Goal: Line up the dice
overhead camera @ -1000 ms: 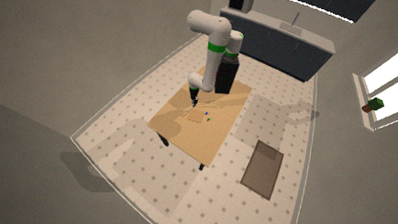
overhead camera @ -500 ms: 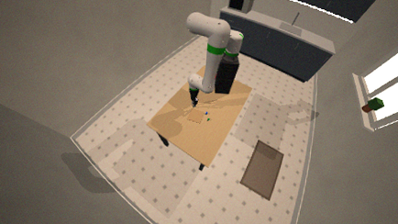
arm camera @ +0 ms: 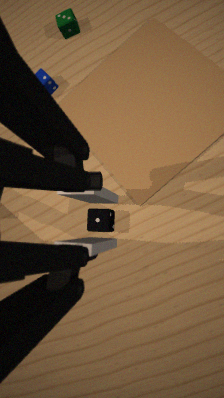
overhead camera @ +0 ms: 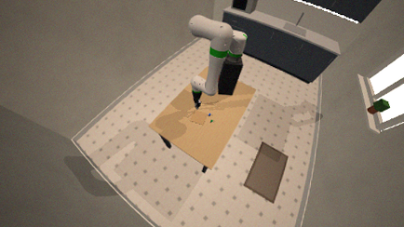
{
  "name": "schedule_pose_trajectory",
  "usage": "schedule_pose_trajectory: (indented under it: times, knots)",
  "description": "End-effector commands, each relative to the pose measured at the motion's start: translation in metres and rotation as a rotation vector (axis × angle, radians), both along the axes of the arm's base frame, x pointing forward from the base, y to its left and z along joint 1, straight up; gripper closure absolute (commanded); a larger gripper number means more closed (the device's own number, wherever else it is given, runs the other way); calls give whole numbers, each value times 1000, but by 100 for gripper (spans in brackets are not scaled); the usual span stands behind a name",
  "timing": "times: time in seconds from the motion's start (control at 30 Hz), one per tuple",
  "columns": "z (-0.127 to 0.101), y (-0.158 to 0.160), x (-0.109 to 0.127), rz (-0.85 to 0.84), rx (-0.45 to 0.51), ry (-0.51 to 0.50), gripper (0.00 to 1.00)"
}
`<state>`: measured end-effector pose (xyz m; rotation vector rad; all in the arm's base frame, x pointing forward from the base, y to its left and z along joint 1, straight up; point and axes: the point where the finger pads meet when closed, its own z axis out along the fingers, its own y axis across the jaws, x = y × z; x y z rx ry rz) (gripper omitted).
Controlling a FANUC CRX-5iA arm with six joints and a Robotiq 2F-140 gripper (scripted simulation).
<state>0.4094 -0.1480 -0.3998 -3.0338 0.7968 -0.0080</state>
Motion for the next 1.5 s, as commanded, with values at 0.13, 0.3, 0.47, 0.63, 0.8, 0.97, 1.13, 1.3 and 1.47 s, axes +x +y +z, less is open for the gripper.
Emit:
schedule_pose_trajectory:
  times: [0.13, 0.3, 0.47, 0.63, 0.8, 0.97, 1.13, 1.3, 1.47]
  knots:
    - [0, 0, 0, 0, 0, 0, 79]
    - [0, 0, 0, 0, 0, 0, 79]
    - [0, 0, 0, 0, 0, 0, 79]
    - [0, 0, 0, 0, 0, 0, 79]
    - [0, 0, 0, 0, 0, 0, 79]
    - [0, 0, 0, 0, 0, 0, 79]
    - [0, 0, 0, 0, 0, 0, 79]
    - [0, 0, 0, 0, 0, 0, 91]
    - [0, 0, 0, 0, 0, 0, 91]
